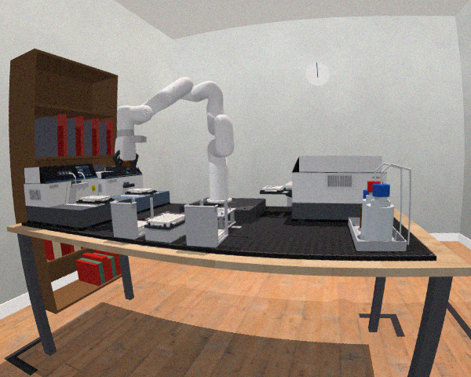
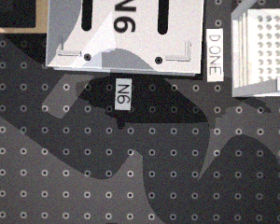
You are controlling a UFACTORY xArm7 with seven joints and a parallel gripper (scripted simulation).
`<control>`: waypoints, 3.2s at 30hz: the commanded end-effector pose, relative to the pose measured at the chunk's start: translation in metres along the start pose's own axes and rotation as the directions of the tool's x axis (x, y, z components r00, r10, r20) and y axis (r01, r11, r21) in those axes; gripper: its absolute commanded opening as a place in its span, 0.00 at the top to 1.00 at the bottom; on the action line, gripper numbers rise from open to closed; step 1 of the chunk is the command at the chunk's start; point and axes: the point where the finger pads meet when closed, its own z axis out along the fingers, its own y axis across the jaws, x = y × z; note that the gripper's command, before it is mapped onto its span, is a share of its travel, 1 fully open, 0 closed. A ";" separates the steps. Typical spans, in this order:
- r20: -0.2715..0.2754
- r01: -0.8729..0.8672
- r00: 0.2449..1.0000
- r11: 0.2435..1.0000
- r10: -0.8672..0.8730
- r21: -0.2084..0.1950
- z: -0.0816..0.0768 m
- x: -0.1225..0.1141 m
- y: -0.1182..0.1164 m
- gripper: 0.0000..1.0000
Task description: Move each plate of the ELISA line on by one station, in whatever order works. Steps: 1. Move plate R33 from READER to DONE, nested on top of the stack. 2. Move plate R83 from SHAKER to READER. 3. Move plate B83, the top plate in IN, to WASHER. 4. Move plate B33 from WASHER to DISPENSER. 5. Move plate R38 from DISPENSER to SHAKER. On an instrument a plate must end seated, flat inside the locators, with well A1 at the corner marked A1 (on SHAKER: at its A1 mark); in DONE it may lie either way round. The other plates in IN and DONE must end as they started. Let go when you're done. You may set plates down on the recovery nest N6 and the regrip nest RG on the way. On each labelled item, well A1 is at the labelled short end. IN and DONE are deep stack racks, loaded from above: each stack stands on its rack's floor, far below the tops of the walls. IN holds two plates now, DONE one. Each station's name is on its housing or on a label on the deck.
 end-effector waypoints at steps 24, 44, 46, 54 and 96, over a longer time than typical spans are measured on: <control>0.003 0.000 1.000 1.000 0.000 -0.004 -0.002 0.078 -0.003 0.00; 0.002 0.000 1.000 1.000 0.000 -0.004 -0.002 0.135 -0.008 0.00; 0.002 0.000 1.000 1.000 0.000 -0.004 -0.002 0.141 -0.011 0.00; 0.002 0.000 1.000 1.000 0.000 -0.004 -0.001 0.160 -0.019 0.00; 0.001 0.000 1.000 1.000 0.000 -0.004 -0.001 0.269 -0.069 0.00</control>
